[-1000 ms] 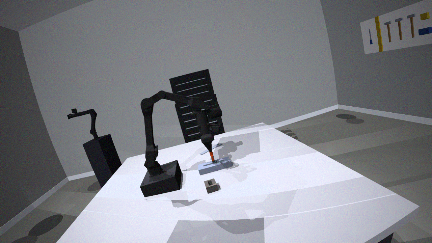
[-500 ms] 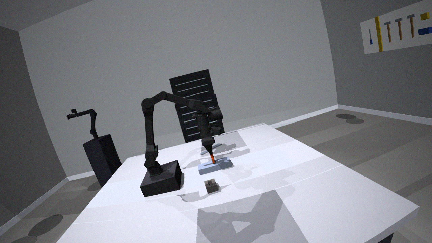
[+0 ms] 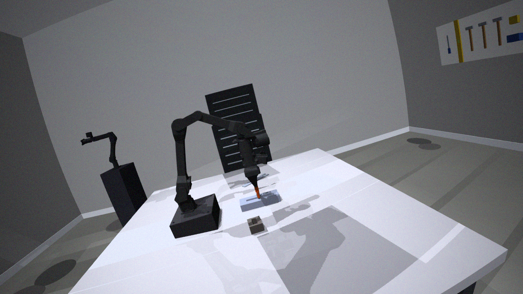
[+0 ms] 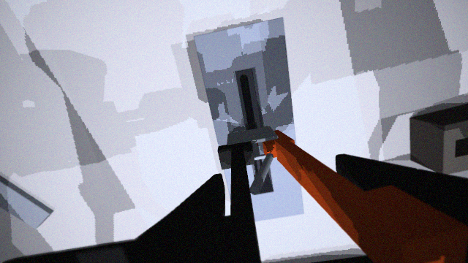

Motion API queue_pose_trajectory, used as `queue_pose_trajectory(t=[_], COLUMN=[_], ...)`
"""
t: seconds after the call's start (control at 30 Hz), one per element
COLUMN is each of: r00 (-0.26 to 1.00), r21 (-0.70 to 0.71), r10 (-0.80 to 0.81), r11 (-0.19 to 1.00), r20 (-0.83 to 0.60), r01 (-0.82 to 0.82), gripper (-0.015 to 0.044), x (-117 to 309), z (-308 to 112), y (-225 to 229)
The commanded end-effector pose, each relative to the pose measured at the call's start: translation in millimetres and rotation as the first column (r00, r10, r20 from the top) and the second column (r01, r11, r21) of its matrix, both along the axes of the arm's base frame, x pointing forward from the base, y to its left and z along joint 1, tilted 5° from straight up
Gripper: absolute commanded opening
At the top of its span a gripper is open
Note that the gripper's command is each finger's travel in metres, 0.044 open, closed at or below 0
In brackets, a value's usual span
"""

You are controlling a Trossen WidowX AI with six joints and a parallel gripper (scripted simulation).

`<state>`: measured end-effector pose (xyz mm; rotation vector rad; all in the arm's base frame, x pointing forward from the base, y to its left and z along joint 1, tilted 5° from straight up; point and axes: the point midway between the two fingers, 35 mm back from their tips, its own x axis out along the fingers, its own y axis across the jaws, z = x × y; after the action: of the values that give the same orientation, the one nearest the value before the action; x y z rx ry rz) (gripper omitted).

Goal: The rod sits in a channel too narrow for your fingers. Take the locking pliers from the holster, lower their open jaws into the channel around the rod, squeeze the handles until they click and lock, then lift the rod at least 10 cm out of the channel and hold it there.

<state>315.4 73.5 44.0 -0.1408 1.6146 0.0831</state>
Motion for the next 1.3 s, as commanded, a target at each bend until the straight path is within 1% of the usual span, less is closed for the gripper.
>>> queue_pose_trajectory(t=[0.0,1.27], r00=[1.0,1.0], r21=[0.004,0.004], r10=[0.003,0.003], r11=[1.0,1.0], r20=[0.002,0.002], r01=[-0.003,-0.003], gripper=[0.0302,0.0251], x=[0.6,0.0], z=[-0.8,-0.8], y=[1.3,5.3])
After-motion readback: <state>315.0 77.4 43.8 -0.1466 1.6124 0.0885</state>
